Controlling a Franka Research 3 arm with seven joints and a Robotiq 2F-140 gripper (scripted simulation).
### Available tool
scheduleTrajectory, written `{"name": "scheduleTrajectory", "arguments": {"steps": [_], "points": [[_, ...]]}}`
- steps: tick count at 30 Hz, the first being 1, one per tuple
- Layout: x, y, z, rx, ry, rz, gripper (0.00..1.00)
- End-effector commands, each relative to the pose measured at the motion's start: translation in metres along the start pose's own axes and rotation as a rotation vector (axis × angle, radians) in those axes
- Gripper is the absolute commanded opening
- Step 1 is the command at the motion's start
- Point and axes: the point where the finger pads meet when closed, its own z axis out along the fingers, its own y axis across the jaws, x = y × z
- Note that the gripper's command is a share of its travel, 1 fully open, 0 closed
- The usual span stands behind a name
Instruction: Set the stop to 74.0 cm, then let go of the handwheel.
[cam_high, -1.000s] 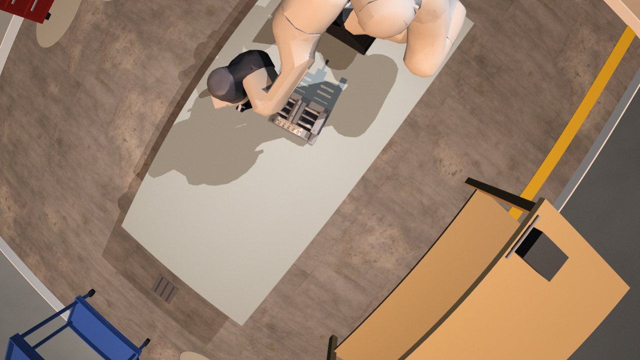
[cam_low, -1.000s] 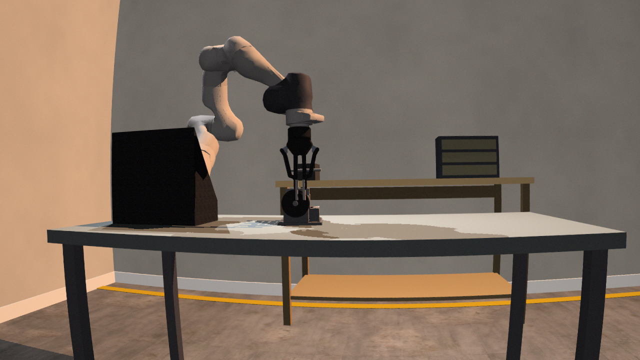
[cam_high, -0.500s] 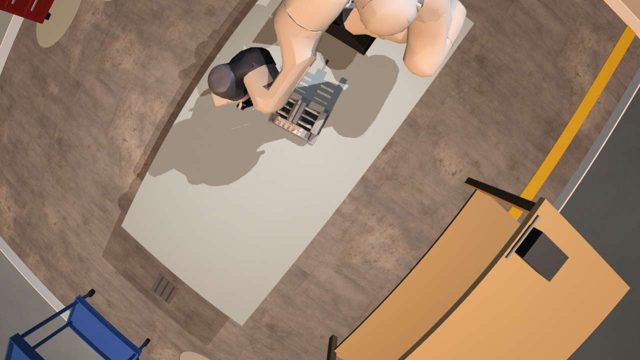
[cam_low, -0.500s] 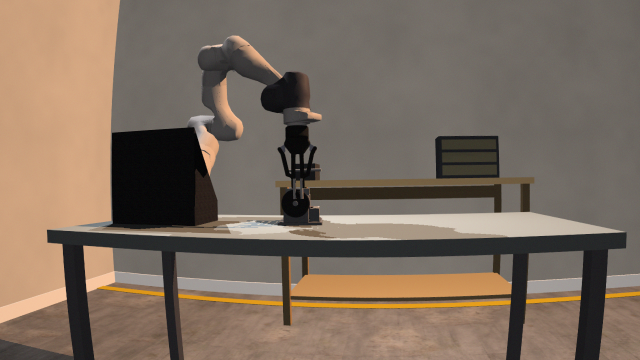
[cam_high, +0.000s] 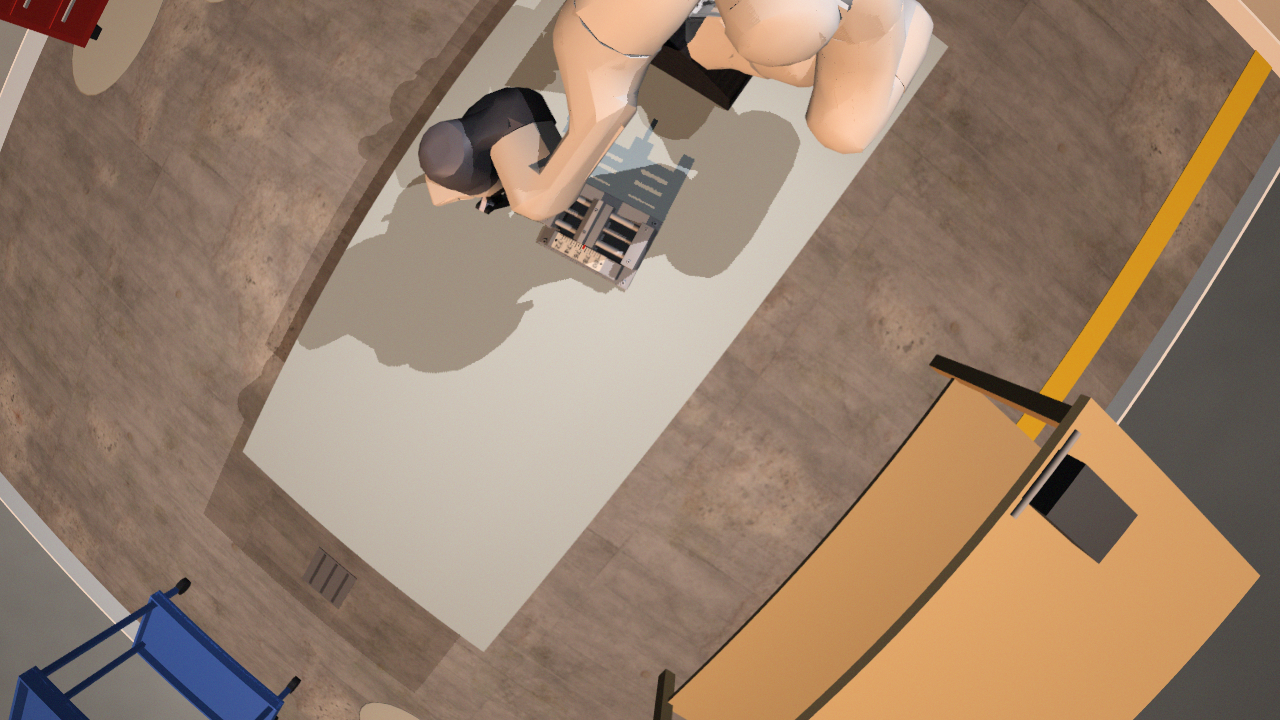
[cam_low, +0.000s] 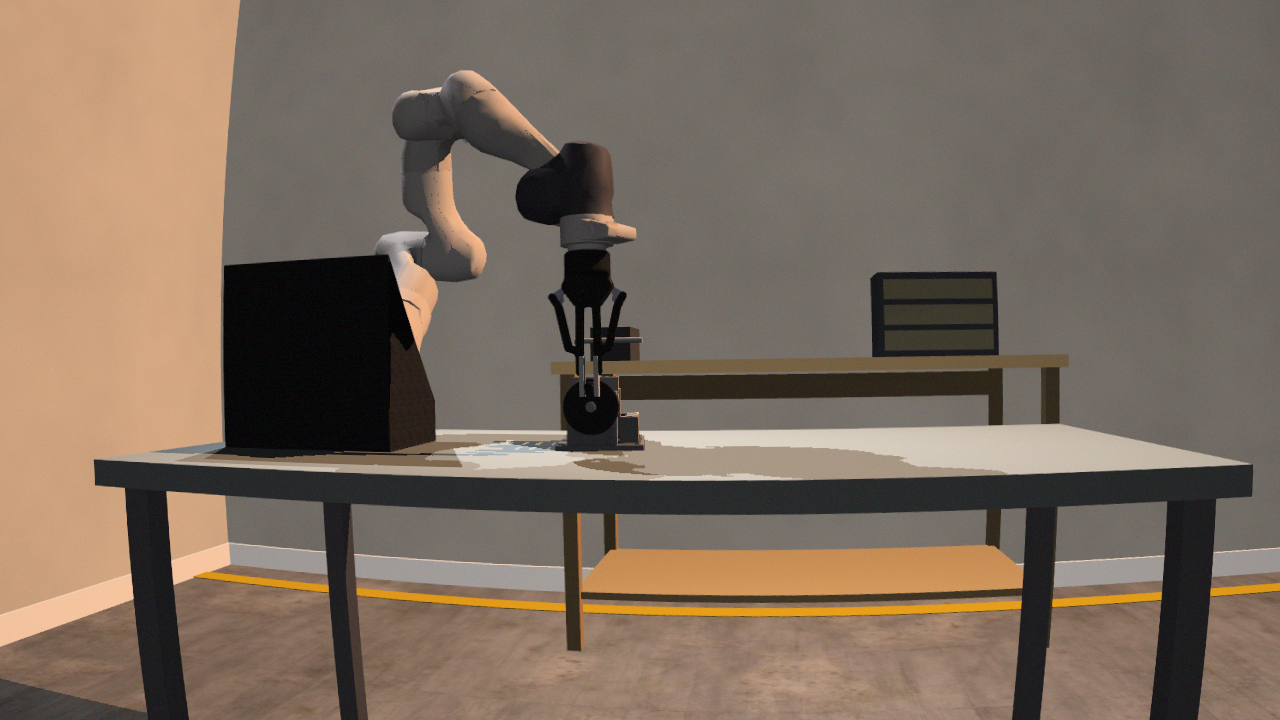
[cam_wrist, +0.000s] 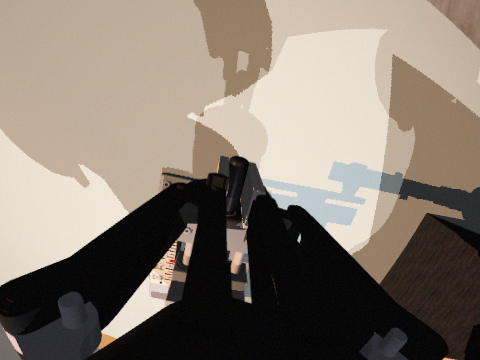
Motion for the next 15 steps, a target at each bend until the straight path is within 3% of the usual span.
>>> {"name": "scheduleTrajectory", "arguments": {"steps": [1,15], "points": [[0.0,0.008,0.003,-0.007,-0.002,-0.004,0.04],[0.0,0.022,0.01,-0.007,-0.002,-0.004,0.04]]}}
